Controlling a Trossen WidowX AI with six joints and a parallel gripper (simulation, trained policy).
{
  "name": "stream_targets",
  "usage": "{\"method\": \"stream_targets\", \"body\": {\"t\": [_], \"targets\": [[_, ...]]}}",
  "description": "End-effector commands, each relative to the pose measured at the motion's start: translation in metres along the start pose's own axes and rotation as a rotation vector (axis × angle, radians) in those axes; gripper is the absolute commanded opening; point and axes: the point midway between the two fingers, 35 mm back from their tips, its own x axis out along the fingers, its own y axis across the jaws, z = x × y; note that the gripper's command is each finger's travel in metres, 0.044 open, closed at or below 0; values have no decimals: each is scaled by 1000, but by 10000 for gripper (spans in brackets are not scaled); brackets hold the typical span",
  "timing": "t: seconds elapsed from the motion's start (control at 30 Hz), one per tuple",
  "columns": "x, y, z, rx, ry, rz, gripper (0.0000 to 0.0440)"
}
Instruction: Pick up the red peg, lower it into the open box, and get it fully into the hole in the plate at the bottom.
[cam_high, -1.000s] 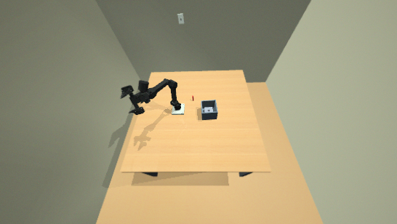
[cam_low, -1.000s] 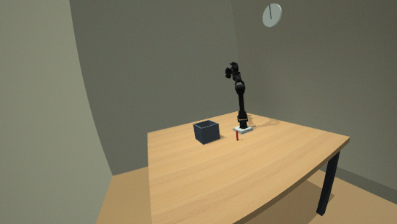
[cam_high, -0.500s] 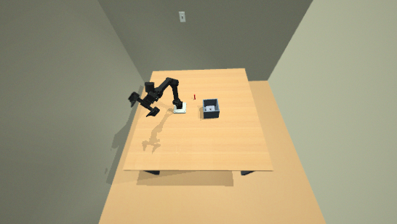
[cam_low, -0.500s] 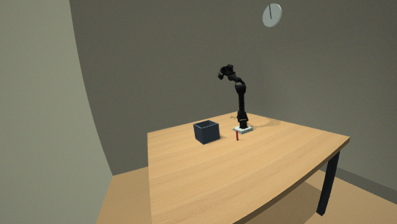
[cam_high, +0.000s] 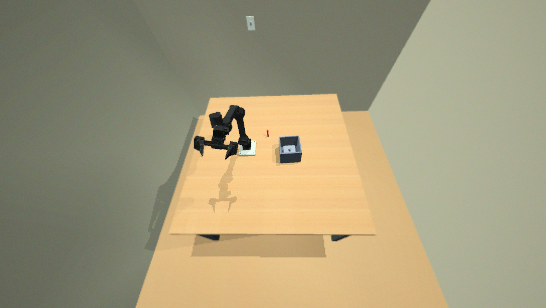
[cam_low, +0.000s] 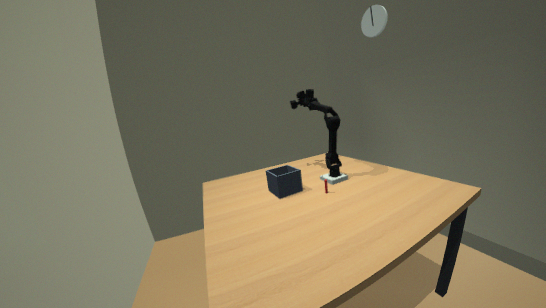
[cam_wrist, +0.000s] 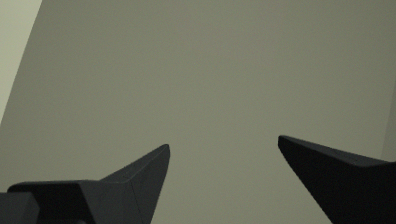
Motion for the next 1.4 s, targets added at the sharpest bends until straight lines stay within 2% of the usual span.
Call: {"method": "stream_targets", "body": {"t": [0.0,0.67,1.37], "targets": [[-4,18,15,114,-7,35,440],[-30,138,48,711,132,329,440],[-100,252,78,1189,450,638,440]]}}
